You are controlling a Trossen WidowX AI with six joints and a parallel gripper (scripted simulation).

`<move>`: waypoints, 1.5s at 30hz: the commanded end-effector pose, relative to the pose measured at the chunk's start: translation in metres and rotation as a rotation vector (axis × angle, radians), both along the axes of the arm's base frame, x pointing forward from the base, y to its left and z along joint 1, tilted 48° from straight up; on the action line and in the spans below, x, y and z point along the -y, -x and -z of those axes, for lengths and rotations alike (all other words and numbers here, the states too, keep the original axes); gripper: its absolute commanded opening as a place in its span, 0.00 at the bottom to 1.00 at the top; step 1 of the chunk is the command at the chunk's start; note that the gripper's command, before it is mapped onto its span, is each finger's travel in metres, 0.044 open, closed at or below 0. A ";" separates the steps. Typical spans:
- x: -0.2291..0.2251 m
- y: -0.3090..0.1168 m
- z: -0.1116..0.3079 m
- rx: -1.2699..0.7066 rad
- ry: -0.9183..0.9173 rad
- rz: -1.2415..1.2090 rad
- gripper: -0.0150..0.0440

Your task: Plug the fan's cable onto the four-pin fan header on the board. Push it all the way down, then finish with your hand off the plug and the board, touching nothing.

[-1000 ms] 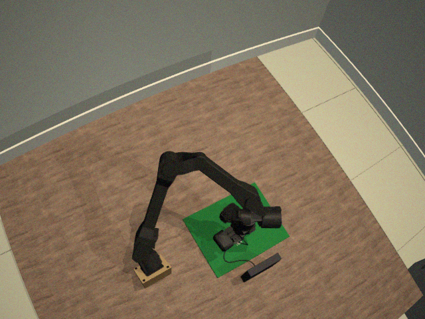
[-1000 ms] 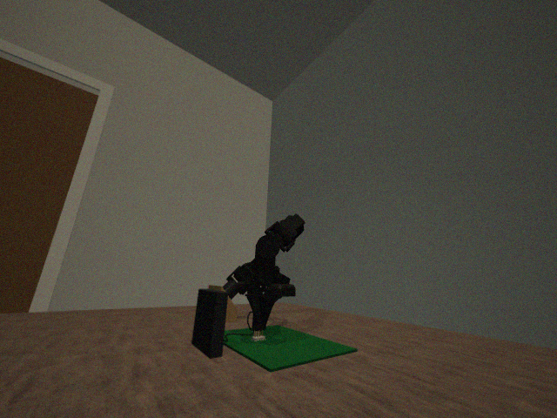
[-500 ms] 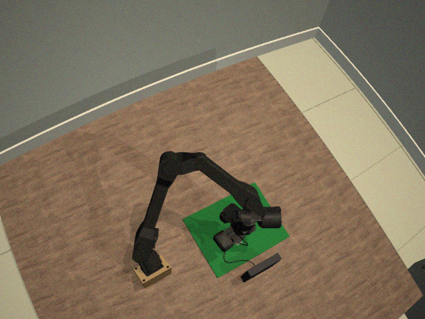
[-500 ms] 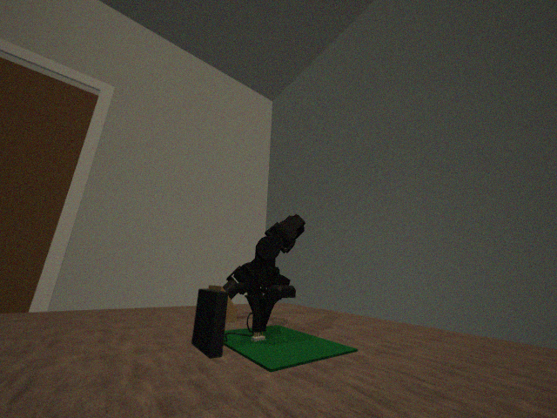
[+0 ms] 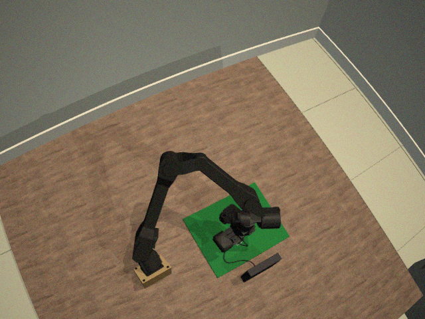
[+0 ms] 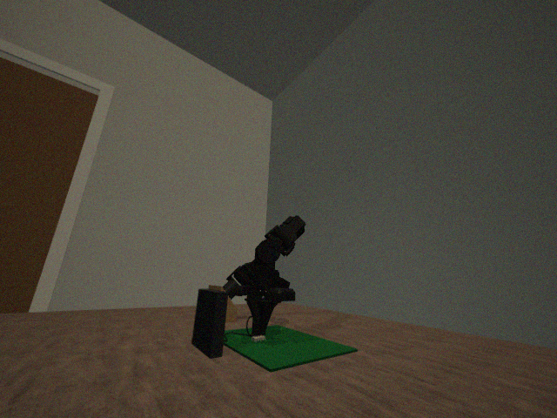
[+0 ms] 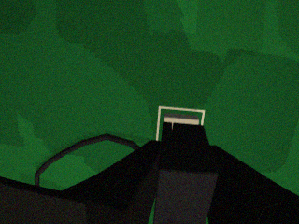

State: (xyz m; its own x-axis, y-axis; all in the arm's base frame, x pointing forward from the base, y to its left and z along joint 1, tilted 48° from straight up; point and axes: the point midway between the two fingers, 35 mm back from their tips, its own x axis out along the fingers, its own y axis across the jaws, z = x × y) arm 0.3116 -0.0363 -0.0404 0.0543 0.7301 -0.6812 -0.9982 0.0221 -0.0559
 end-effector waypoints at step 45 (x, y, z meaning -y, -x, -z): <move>-0.044 -0.007 -0.122 -0.004 -0.007 -0.002 0.69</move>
